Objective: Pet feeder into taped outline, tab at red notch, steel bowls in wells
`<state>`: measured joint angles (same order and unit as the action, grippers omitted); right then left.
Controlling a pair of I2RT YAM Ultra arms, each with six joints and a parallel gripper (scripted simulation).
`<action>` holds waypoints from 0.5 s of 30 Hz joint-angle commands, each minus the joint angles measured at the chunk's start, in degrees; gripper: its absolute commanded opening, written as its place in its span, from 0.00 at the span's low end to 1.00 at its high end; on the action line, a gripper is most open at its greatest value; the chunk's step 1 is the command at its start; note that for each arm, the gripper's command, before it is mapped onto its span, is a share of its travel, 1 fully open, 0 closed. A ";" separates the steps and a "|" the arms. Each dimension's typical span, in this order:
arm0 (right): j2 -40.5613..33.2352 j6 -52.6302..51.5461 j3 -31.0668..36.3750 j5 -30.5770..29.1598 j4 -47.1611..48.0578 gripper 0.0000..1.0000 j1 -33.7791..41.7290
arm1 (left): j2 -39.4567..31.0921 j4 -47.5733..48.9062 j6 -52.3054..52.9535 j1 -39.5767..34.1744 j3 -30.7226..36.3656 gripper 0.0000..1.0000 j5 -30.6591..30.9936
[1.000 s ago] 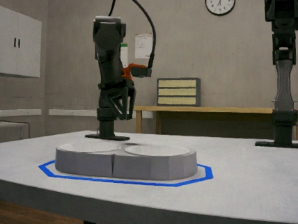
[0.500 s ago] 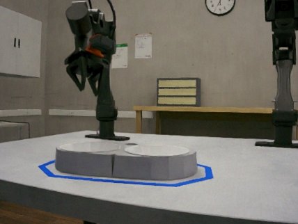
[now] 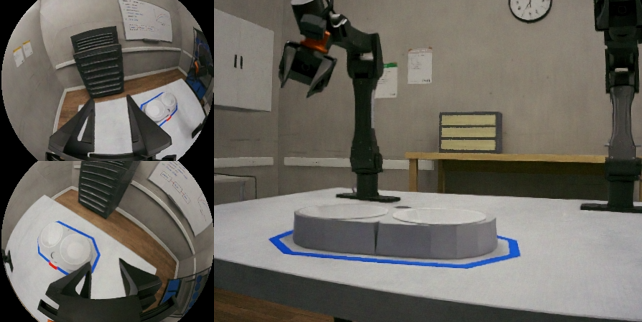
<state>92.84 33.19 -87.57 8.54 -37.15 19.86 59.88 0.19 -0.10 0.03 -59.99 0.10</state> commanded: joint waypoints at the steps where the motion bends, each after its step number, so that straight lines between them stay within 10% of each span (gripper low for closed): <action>1: -6.06 -6.62 3.25 -2.23 7.47 0.47 -3.27 | 0.56 -0.88 0.47 -0.25 -1.17 0.47 -0.25; 15: -22.63 -24.11 16.71 -6.00 25.78 0.47 -13.23 | 0.70 -0.87 0.53 -0.64 -1.18 0.47 -0.51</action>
<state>75.18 15.57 -73.03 4.47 -18.37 9.30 59.94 -0.01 -0.05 0.03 -59.99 0.05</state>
